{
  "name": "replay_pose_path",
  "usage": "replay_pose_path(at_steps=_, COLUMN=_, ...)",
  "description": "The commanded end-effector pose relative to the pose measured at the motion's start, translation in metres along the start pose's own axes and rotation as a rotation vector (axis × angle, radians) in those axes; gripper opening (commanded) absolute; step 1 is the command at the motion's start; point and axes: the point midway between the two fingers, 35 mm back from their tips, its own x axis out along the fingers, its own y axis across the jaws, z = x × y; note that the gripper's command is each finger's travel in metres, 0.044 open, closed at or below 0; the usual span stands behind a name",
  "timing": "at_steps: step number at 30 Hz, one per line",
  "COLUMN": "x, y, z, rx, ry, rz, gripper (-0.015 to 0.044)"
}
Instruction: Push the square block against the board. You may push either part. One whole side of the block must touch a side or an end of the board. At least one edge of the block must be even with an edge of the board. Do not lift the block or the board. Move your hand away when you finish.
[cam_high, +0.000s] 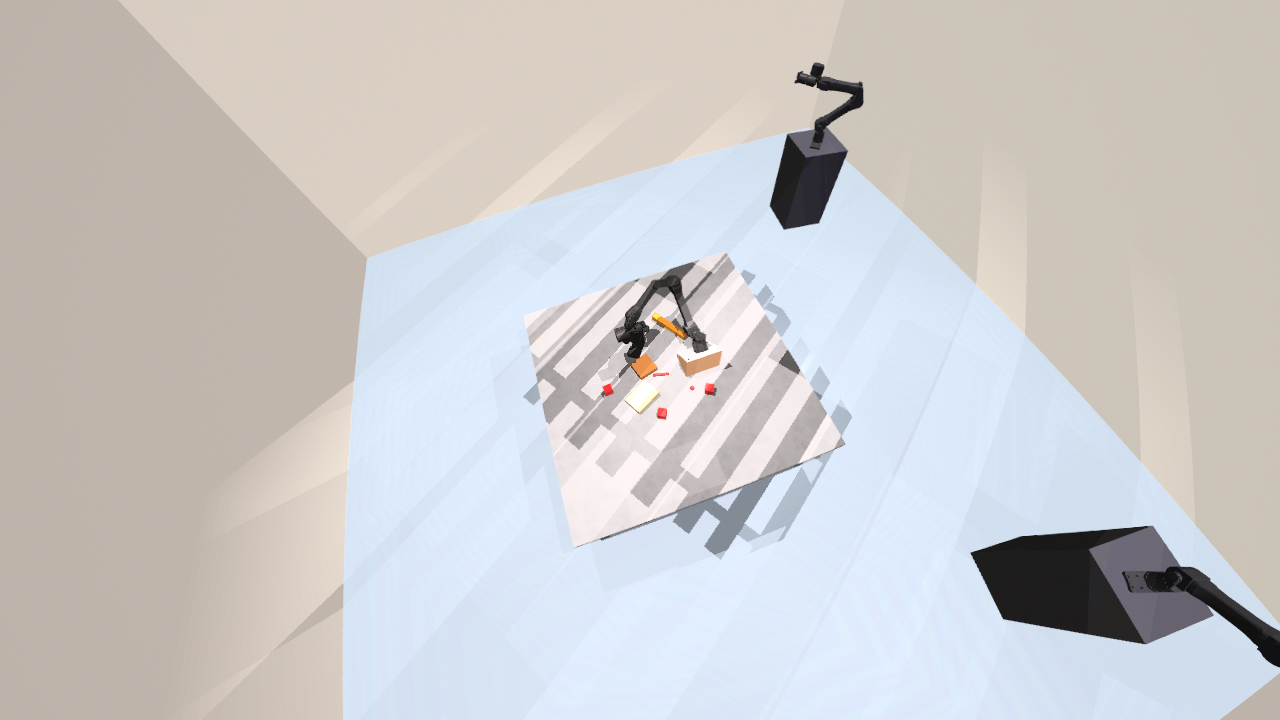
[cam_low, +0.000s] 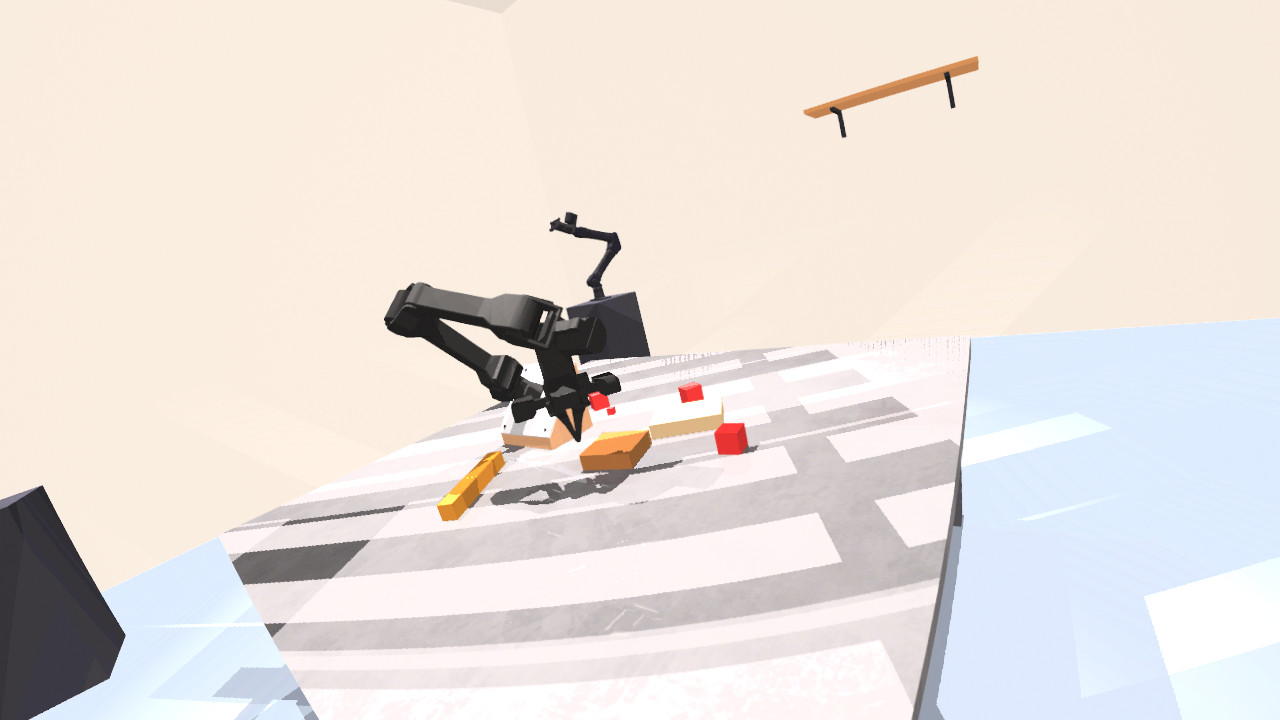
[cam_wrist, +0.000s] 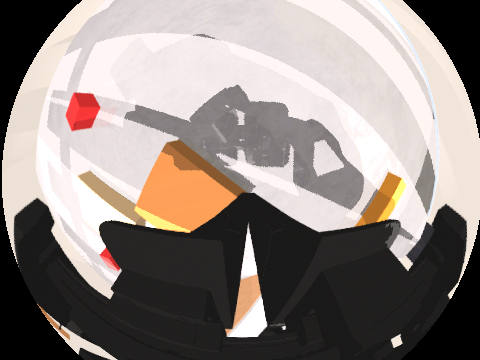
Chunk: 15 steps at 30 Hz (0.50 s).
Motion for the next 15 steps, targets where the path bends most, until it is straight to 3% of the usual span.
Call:
replay_pose_path(at_steps=1, x=0.001, y=-0.003, z=-0.011, rx=-0.151, ry=0.001, rz=-0.002, gripper=0.0)
replay_pose_path(at_steps=15, x=0.003, y=-0.012, z=-0.041, rx=-0.636, ry=0.002, rz=-0.003, gripper=0.0)
